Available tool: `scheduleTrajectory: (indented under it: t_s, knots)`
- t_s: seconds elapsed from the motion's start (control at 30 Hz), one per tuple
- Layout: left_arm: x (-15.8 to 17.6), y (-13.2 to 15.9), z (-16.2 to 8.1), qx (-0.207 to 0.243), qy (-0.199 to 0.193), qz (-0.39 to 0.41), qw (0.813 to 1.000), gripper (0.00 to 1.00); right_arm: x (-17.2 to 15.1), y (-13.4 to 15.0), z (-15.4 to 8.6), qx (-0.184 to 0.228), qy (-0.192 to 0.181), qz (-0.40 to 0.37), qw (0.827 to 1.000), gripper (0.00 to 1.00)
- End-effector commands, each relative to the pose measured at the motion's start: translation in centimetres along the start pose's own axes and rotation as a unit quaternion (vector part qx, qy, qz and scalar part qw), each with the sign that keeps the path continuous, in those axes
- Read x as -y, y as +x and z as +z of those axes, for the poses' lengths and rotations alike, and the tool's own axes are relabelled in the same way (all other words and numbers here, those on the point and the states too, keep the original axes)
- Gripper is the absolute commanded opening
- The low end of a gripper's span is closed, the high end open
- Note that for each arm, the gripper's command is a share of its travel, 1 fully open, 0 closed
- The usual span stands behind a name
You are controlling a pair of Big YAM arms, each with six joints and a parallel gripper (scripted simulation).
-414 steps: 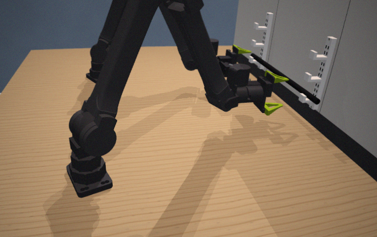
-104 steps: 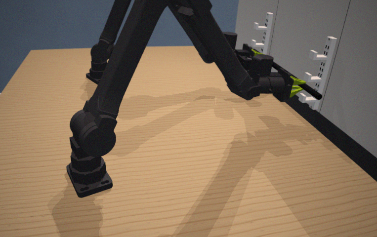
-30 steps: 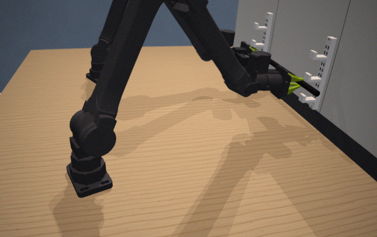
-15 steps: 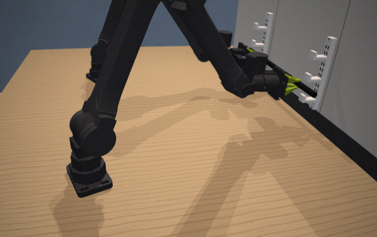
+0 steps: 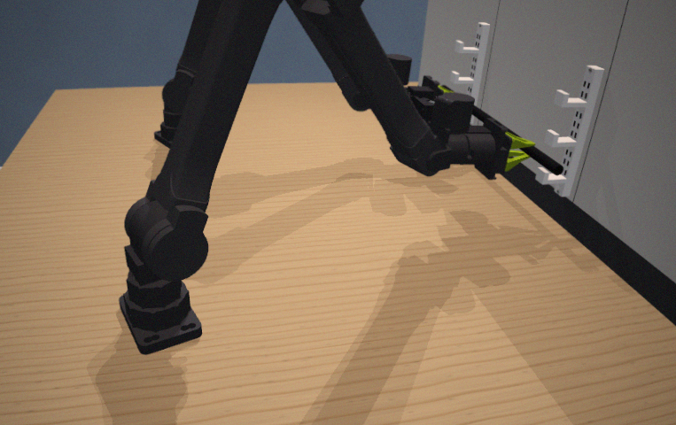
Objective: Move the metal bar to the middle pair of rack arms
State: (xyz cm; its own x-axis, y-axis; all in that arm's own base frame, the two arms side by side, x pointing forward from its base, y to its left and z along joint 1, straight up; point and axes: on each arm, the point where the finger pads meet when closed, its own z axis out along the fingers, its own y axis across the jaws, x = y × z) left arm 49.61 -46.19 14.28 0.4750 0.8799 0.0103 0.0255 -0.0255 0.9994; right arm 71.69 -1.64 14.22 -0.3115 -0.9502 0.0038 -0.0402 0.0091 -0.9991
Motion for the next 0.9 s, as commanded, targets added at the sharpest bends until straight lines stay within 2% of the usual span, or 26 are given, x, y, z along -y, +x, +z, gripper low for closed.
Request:
scheduleTrajectory:
  t_s: [0.0, 0.5, 0.87]
  knots:
    - [-2.6, 0.1, -0.1, -0.004, -0.028, -0.007, 1.000, 0.00, 5.3, 0.2, 0.0, -0.005, 0.046, 0.015, 0.999, 0.00]
    - [-2.5, 0.1, -1.3, -0.004, -0.028, -0.007, 1.000, 0.00, 5.1, 0.2, -1.3, -0.005, 0.046, 0.015, 0.999, 0.00]
    - [-2.4, 0.1, -1.3, -0.004, -0.028, -0.007, 1.000, 0.00, 5.1, 0.2, -1.3, -0.005, 0.046, 0.015, 0.999, 0.00]
